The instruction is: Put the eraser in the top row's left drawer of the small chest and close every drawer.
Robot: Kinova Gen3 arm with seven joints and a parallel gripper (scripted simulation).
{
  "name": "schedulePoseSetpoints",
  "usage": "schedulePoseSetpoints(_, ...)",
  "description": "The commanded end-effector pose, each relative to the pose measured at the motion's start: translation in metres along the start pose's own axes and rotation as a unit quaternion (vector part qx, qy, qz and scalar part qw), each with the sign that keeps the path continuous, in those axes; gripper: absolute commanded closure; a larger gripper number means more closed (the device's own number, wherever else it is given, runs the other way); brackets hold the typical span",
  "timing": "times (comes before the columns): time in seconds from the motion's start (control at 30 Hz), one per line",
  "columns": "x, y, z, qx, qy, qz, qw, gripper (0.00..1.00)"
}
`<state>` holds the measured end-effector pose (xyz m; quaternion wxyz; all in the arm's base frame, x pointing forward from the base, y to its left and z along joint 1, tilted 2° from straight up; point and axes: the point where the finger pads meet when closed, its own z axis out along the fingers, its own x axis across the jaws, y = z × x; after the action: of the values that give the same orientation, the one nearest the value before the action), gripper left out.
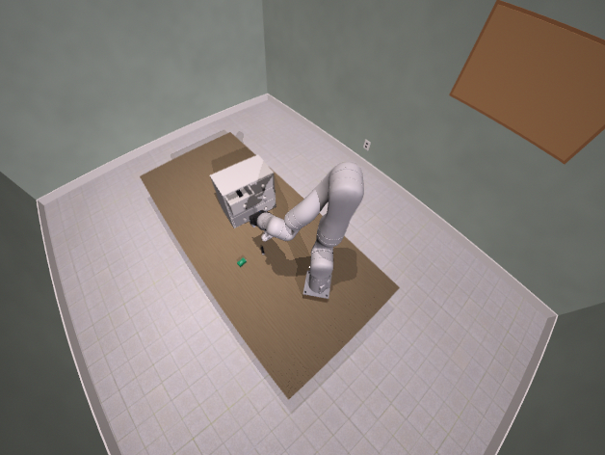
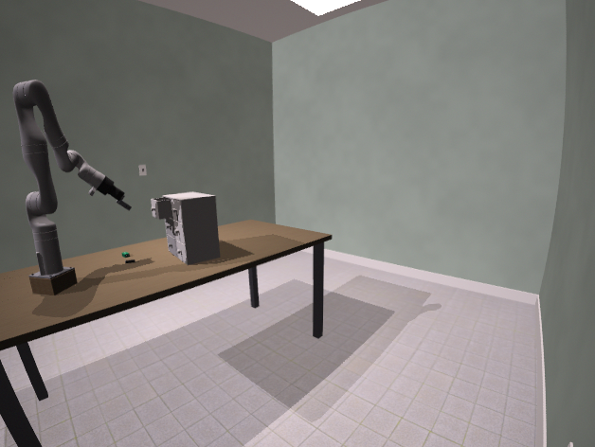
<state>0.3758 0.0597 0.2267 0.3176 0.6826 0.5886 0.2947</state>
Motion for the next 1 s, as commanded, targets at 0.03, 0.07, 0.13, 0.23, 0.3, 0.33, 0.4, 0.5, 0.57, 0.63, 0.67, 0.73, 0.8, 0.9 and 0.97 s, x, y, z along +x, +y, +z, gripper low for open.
schedulePoseSetpoints(0.03, 0.0002, 0.0, 0.0003, -0.001, 0.0, 0.0, 1.0, 0.0)
schedulePoseSetpoints(0.07, 0.0003, 0.0, 0.0003, -0.001, 0.0, 0.0, 1.0, 0.0)
schedulePoseSetpoints(0.13, 0.0004, 0.0, 0.0004, -0.002, 0.0, 0.0, 1.0, 0.0)
schedulePoseSetpoints(0.23, 0.0005, 0.0, 0.0006, -0.002, 0.001, 0.0, 1.0, 0.0)
schedulePoseSetpoints(0.3, 0.0006, 0.0, 0.0006, -0.003, 0.001, 0.0, 1.0, 0.0)
schedulePoseSetpoints(0.33, 0.0006, 0.0, 0.0007, -0.003, 0.001, 0.0, 1.0, 0.0)
schedulePoseSetpoints(0.4, 0.0006, 0.0, 0.0007, -0.003, 0.001, 0.0, 1.0, 0.0)
schedulePoseSetpoints(0.5, 0.0006, 0.0, 0.0007, -0.003, 0.001, 0.0, 1.0, 0.0)
schedulePoseSetpoints(0.57, 0.0007, 0.0, 0.0007, -0.003, 0.001, 0.0, 1.0, 0.0)
schedulePoseSetpoints(0.63, 0.0007, 0.0, 0.0008, -0.003, 0.001, 0.0, 1.0, 0.0)
schedulePoseSetpoints(0.67, 0.0007, 0.0, 0.0008, -0.003, 0.001, 0.0, 1.0, 0.0)
schedulePoseSetpoints(0.73, 0.0007, 0.0, 0.0008, -0.003, 0.001, 0.0, 1.0, 0.0)
schedulePoseSetpoints(0.8, 0.0007, 0.0, 0.0008, -0.003, 0.001, 0.0, 1.0, 0.0)
schedulePoseSetpoints(0.9, 0.0007, 0.0, 0.0008, -0.003, 0.001, 0.0, 1.0, 1.0)
schedulePoseSetpoints(0.97, 0.0007, 0.0, 0.0008, -0.003, 0.001, 0.0, 1.0, 1.0)
